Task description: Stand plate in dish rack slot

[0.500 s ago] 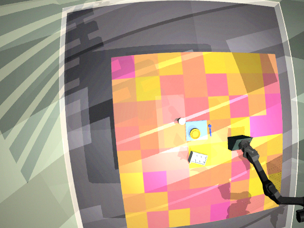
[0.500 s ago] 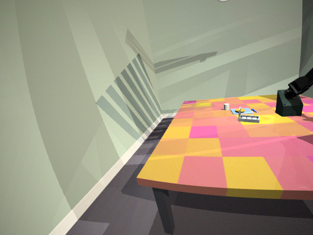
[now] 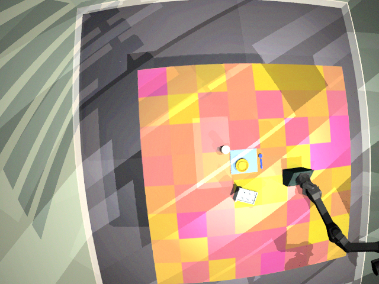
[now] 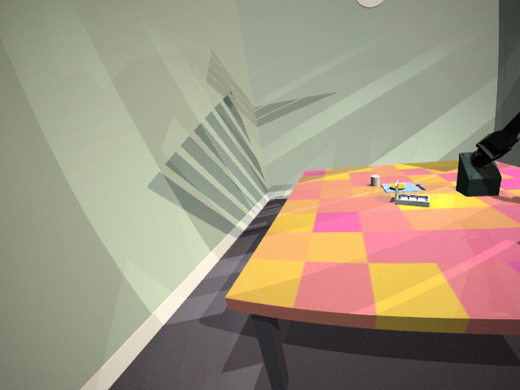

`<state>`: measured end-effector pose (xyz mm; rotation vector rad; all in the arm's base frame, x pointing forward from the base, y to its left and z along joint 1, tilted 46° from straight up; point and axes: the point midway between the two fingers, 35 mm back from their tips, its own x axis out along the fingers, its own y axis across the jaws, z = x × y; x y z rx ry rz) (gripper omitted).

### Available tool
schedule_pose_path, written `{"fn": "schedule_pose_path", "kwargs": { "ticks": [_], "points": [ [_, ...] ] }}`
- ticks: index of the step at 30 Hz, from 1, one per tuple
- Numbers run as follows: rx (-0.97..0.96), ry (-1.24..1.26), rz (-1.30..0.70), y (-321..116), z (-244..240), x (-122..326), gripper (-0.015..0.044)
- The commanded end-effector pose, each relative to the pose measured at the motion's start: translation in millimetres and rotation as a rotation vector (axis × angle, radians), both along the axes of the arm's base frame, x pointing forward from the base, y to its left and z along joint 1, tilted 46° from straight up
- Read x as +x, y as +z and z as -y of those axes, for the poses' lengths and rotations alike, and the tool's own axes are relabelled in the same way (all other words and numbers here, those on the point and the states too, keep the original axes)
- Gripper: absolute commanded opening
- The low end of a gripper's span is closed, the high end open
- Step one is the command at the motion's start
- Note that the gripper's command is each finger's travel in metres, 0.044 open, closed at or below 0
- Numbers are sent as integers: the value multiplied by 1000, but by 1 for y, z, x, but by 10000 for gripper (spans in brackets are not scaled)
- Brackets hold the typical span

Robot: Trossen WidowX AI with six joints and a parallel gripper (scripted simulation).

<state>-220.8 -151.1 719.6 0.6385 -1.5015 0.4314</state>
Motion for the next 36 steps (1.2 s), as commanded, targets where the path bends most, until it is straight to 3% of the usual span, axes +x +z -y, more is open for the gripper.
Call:
{"fn": "schedule_pose_path", "kwargs": {
  "ticks": [1, 15, 36],
  "points": [
    [42, 77, 36, -5, 18, 0, 400],
    [199, 371, 250, -32, 97, -16, 400],
    [475, 832, 576, -101, 233, 8, 400]
  ]
}}
